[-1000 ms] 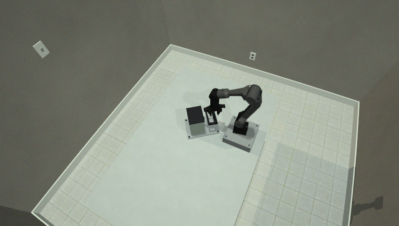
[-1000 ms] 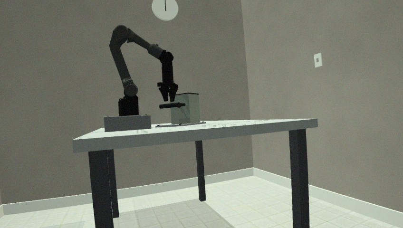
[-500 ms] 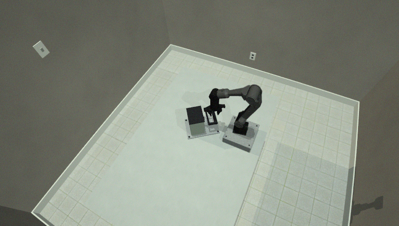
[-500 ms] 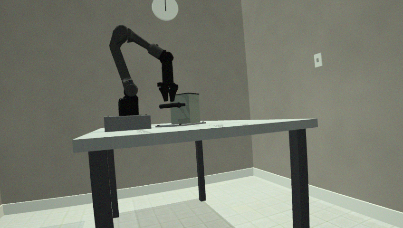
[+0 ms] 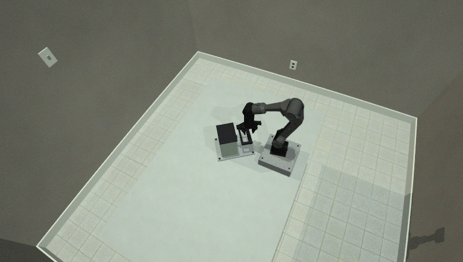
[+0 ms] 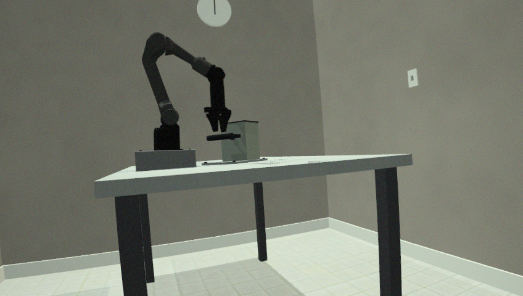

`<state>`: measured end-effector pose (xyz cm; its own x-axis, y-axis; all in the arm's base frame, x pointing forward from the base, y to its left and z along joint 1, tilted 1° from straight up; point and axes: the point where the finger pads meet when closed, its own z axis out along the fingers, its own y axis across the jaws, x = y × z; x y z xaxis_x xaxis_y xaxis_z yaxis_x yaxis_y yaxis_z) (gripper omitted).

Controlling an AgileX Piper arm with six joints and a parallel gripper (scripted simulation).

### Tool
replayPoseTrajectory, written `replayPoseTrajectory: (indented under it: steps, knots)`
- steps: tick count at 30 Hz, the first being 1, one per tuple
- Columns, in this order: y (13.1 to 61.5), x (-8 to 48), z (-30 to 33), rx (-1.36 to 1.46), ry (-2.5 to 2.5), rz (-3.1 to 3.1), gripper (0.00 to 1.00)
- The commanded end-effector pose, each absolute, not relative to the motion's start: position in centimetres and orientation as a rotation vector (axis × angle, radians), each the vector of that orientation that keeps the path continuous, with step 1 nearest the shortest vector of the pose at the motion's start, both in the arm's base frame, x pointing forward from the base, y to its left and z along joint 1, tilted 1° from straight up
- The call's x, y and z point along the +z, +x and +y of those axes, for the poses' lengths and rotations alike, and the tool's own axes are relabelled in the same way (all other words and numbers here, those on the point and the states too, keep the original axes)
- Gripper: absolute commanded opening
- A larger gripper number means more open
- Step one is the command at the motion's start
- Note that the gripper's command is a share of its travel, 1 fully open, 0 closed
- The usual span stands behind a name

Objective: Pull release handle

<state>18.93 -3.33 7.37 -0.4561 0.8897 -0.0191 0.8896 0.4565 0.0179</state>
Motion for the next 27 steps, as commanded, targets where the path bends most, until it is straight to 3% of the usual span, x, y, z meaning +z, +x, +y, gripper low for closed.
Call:
replayPoseTrajectory:
  steps: [1,27]
  knots:
    - [18.91,7.32,-3.34,0.008,1.629,2.658,0.63]
    - [18.88,6.98,-3.34,0.007,1.63,2.66,0.63]
